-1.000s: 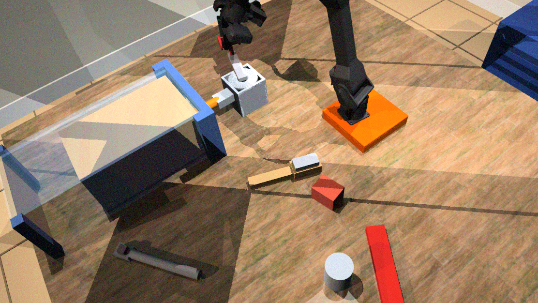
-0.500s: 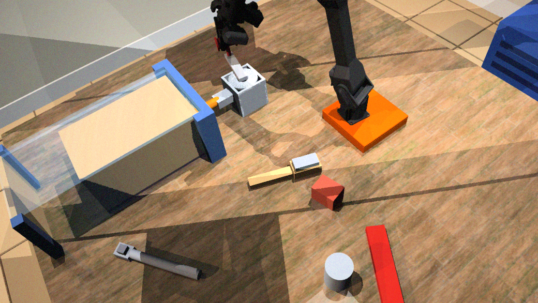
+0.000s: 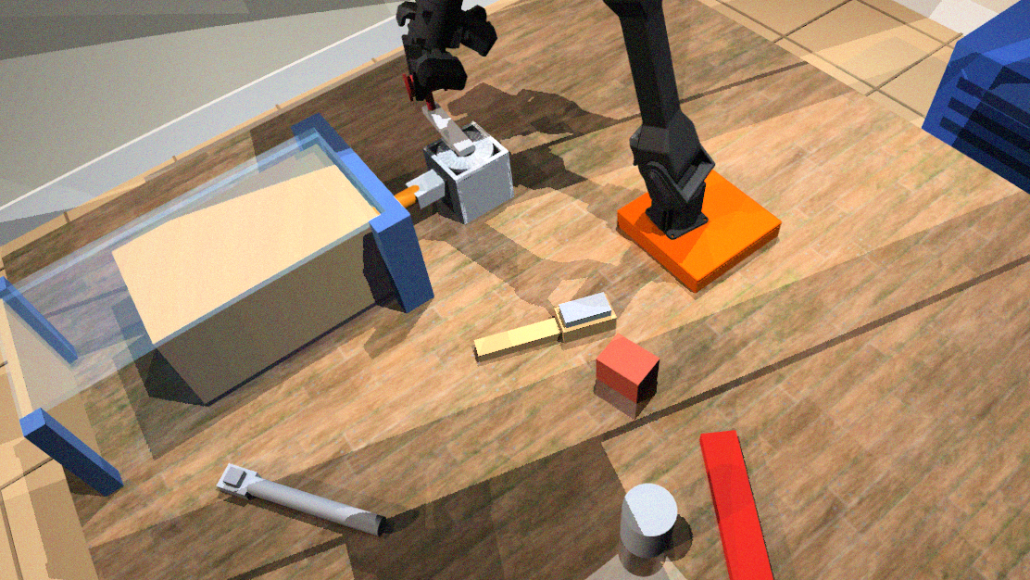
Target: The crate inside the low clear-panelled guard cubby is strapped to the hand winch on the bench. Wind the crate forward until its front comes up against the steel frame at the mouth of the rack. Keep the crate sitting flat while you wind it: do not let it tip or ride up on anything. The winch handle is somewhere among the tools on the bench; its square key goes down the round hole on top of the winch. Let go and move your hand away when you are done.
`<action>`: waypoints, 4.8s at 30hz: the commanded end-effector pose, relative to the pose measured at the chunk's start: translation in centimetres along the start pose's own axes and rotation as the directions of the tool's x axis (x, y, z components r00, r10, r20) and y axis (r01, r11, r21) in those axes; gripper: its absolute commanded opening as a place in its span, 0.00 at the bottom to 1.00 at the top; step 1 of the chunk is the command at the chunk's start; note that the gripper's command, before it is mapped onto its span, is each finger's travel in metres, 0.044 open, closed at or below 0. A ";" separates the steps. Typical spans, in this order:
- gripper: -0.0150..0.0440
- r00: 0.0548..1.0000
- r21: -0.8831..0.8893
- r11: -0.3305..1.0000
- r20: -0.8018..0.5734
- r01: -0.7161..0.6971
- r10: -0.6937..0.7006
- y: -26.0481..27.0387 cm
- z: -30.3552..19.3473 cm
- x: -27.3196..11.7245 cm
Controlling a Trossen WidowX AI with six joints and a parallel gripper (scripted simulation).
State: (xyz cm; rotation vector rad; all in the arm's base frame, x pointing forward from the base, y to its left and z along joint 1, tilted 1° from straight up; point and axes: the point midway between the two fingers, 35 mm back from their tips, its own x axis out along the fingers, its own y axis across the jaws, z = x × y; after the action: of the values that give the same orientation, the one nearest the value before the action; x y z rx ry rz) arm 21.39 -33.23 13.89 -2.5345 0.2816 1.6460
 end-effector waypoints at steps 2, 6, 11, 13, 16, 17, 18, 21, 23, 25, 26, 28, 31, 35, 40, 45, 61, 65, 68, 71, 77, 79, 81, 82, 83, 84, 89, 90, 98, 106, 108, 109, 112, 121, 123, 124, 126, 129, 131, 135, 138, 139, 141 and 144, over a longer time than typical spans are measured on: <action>0.25 0.999 -0.047 0.999 -0.035 0.025 -0.026 -1.3 -2.4 1.1; 0.25 0.999 -0.047 0.999 -0.035 0.025 -0.026 -1.6 -2.8 1.2; 0.25 0.999 -0.047 0.999 -0.036 0.025 -0.027 -1.9 -3.1 1.3; 0.25 0.999 -0.047 0.999 -0.036 0.025 -0.027 -2.0 -3.3 1.4; 0.25 0.999 -0.047 0.999 -0.036 0.025 -0.027 -2.2 -3.5 1.5; 0.25 0.999 -0.047 0.999 -0.036 0.025 -0.027 -2.3 -3.6 1.5; 0.25 0.999 -0.047 0.999 -0.036 0.025 -0.027 -2.4 -3.6 1.6; 0.25 0.999 -0.047 0.999 -0.036 0.025 -0.027 -2.6 -3.9 1.7; 0.25 0.999 -0.047 0.999 -0.036 0.025 -0.027 -2.8 -4.0 1.7; 0.25 0.999 -0.047 0.999 -0.036 0.026 -0.027 -2.9 -4.2 1.8; 0.25 0.999 -0.047 0.999 -0.037 0.026 -0.027 -3.0 -4.2 1.8; 0.25 0.999 -0.047 0.999 -0.037 0.026 -0.027 -3.2 -4.4 1.9; 0.25 0.999 -0.047 0.999 -0.037 0.026 -0.028 -3.4 -4.6 1.9; 0.25 0.999 -0.047 0.999 -0.037 0.026 -0.028 -3.8 -4.8 2.0; 0.25 0.999 -0.047 0.999 -0.037 0.026 -0.028 -4.0 -5.0 2.1; 0.25 0.999 -0.047 0.999 -0.037 0.026 -0.028 -4.2 -5.1 2.2; 0.25 0.999 -0.046 0.999 -0.038 0.027 -0.029 -5.2 -5.6 2.4; 0.25 0.999 -0.046 0.999 -0.038 0.027 -0.029 -5.5 -5.8 2.4; 0.25 0.999 -0.046 0.999 -0.038 0.027 -0.029 -5.6 -5.8 2.4; 0.25 0.999 -0.046 0.999 -0.038 0.028 -0.029 -5.8 -5.9 2.5; 0.30 0.999 -0.030 0.999 -0.026 -0.019 0.019 -4.3 -5.3 2.1; 0.39 0.999 -0.030 0.999 -0.026 -0.019 0.019 -4.3 -5.3 2.1; 0.48 0.999 -0.030 0.999 -0.026 -0.019 0.019 -4.3 -5.3 2.1; 0.52 0.999 -0.030 0.999 -0.026 -0.019 0.019 -4.3 -5.3 2.1; 0.57 0.999 -0.030 0.999 -0.026 -0.019 0.019 -4.3 -5.3 2.1; 0.61 0.999 -0.030 0.999 -0.026 -0.019 0.019 -4.3 -5.3 2.1; 0.83 0.999 -0.030 0.999 -0.026 -0.019 0.019 -4.3 -5.3 2.1; 0.88 0.999 -0.030 0.999 -0.026 -0.019 0.019 -4.3 -5.3 2.1; 1.00 1.000 -0.029 0.999 -0.025 -0.018 0.017 -4.3 -5.5 1.6; 1.00 1.000 -0.020 1.000 -0.005 0.002 -0.002 -4.8 -7.2 -3.7; 1.00 1.000 -0.020 1.000 -0.005 0.002 -0.002 -4.8 -7.2 -3.7; 1.00 1.000 -0.020 1.000 -0.005 0.002 -0.002 -4.8 -7.2 -3.7; 1.00 1.000 -0.020 1.000 -0.005 0.002 -0.002 -4.9 -7.2 -4.0; 1.00 1.000 -0.020 1.000 -0.003 0.003 -0.003 -7.0 -6.4 -10.2; 1.00 1.000 -0.020 1.000 -0.003 0.003 -0.003 -7.0 -6.4 -10.2; 1.00 1.000 -0.018 1.000 0.000 -0.004 0.004 -6.7 -6.4 -9.6; 1.00 0.999 -0.018 1.000 0.039 -0.001 0.001 -7.7 -4.5 -10.5; 1.00 0.992 -0.019 1.000 0.129 0.011 -0.009 -10.3 -0.1 -12.3; 1.00 0.983 -0.020 1.000 0.182 0.021 -0.017 -12.0 2.6 -13.2; 1.00 0.979 -0.021 0.999 0.201 0.025 -0.020 -12.6 3.5 -13.5; 1.00 0.979 -0.021 0.999 0.201 0.025 -0.020 -12.6 3.5 -13.5; 1.00 0.979 -0.021 0.999 0.201 0.025 -0.020 -12.6 3.5 -13.5; 1.00 0.979 -0.021 0.999 0.201 0.025 -0.020 -12.6 3.5 -13.5; 1.00 0.979 -0.021 0.999 0.201 0.025 -0.020 -12.6 3.5 -13.5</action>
State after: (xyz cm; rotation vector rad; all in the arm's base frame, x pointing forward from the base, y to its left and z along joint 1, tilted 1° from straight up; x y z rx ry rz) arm 15.80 -19.09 24.58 -2.3520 0.2135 1.8799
